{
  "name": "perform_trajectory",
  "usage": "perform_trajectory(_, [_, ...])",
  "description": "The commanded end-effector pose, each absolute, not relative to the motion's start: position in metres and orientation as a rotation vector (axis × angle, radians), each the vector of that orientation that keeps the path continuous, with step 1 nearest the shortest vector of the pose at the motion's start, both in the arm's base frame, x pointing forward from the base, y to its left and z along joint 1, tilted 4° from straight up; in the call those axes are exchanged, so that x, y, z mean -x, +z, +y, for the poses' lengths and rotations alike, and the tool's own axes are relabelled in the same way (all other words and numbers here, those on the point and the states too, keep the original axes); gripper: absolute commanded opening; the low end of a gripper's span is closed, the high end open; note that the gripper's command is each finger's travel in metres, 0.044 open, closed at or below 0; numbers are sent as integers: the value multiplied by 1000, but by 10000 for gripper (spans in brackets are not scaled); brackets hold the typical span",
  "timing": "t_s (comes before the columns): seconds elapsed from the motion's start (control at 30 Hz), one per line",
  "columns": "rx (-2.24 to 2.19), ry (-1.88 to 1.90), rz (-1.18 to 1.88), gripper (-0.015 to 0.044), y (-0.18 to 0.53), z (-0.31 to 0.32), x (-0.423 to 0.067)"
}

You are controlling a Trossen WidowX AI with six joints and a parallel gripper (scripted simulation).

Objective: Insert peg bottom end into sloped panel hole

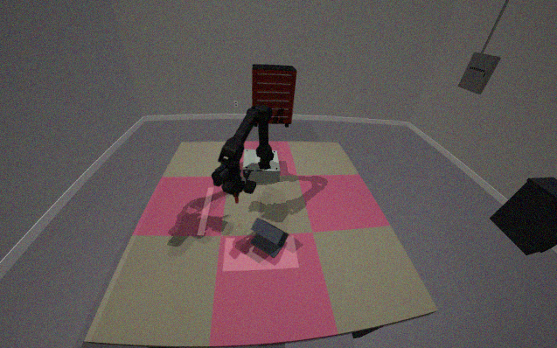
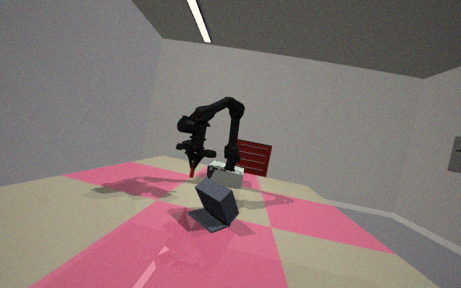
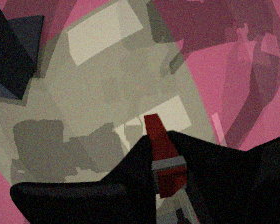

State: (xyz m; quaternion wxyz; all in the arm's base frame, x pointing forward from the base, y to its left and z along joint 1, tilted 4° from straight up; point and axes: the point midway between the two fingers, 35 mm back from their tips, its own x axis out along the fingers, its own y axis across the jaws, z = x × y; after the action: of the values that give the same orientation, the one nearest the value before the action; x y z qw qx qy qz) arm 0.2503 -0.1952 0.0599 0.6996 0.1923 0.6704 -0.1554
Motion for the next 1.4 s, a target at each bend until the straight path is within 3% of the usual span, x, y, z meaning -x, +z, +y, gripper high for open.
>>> perform_trajectory(0.0, [-422, -345, 1498, 0, 68, -195, -250])
perform_trajectory(1.37, [-319, -497, 1472, 0, 64, -166, -276])
